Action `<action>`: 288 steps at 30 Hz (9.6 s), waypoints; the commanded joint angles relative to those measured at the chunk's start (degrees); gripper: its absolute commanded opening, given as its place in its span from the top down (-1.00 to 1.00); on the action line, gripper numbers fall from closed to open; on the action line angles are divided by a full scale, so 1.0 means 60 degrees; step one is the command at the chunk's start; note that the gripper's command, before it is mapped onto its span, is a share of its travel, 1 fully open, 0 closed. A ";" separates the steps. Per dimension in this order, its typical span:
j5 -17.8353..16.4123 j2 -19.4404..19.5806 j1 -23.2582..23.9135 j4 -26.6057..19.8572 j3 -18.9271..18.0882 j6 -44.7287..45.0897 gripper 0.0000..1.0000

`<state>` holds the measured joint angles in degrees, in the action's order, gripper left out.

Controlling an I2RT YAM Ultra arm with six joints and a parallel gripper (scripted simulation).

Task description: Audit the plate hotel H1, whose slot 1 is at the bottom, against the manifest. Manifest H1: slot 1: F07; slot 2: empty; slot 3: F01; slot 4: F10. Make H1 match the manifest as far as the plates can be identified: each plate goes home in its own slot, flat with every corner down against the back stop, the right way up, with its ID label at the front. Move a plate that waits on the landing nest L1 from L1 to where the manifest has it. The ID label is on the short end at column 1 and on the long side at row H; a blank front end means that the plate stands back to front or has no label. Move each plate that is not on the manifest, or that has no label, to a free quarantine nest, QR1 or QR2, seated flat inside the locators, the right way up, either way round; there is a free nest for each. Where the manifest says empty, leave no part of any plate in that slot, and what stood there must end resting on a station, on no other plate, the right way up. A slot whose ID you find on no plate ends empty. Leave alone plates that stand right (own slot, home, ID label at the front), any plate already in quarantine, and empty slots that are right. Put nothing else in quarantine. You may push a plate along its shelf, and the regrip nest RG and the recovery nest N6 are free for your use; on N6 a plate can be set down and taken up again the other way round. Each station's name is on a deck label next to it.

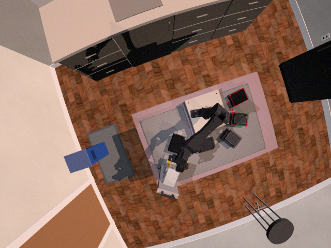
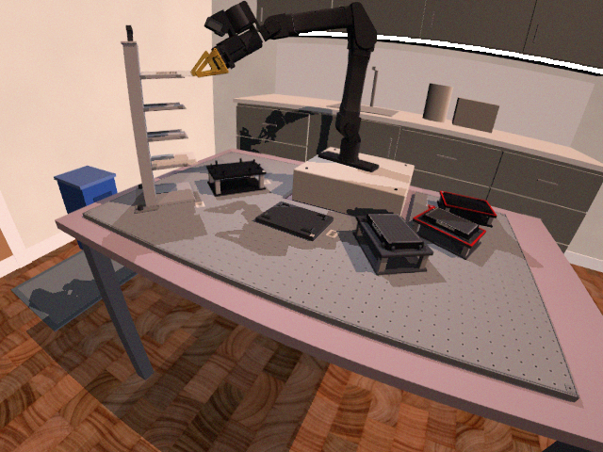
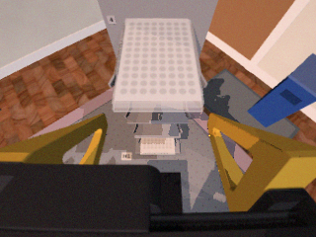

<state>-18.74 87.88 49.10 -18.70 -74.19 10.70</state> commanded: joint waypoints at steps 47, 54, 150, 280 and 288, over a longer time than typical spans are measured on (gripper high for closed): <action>0.0218 0.0731 -0.0239 0.0178 -0.0794 -0.0176 -0.72; 0.0175 0.0553 -0.0189 0.0158 -0.0627 -0.0148 -0.72; -0.1182 -0.3198 0.1425 -0.1015 0.2328 0.0795 -0.72; -0.2425 -0.5171 0.2946 -0.0842 0.4990 0.1809 -0.72; -0.2424 -0.5175 0.2946 -0.0712 0.5124 0.1809 -0.72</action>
<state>-32.86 57.06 66.76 -23.90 -43.13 21.43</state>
